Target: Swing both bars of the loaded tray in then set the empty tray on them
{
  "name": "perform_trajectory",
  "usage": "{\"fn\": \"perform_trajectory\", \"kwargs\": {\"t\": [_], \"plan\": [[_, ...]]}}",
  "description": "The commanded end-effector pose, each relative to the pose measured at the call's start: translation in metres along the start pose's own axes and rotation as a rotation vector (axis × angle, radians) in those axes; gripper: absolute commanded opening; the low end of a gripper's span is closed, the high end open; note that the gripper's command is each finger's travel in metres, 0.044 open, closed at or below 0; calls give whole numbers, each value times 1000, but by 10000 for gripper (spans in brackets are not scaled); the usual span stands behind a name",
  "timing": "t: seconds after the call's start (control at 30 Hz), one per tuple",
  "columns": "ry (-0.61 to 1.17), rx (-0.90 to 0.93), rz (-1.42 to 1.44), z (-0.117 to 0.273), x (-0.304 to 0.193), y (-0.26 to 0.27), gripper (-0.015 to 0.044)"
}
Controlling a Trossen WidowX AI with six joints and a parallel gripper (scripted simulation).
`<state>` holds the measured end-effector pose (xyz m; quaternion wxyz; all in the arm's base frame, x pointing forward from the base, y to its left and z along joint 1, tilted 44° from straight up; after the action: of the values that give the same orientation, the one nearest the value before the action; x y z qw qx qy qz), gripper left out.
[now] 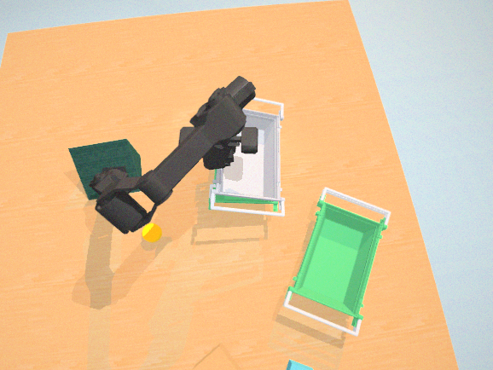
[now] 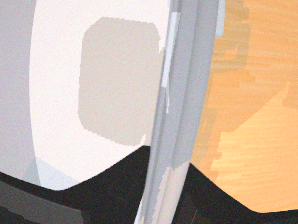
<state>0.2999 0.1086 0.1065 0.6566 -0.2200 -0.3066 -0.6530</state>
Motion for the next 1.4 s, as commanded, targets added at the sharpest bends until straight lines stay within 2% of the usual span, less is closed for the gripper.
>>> {"fn": "perform_trajectory", "kwargs": {"t": [0.0, 1.37], "plan": [[7, -32, -1, -6, -1, -3, 0], [7, -32, -1, -12, -3, -6, 0]]}}
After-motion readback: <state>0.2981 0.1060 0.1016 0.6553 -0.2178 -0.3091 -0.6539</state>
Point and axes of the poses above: the point midway between the two fingers, 35 mm back from their tips, its own z axis back along the fingers, its own y axis across the jaws, x = y × z, the point moved 2 cm from there along z, back along the fingers, and after that the axes turned 6 degrees about z, right-handed, at the moved point
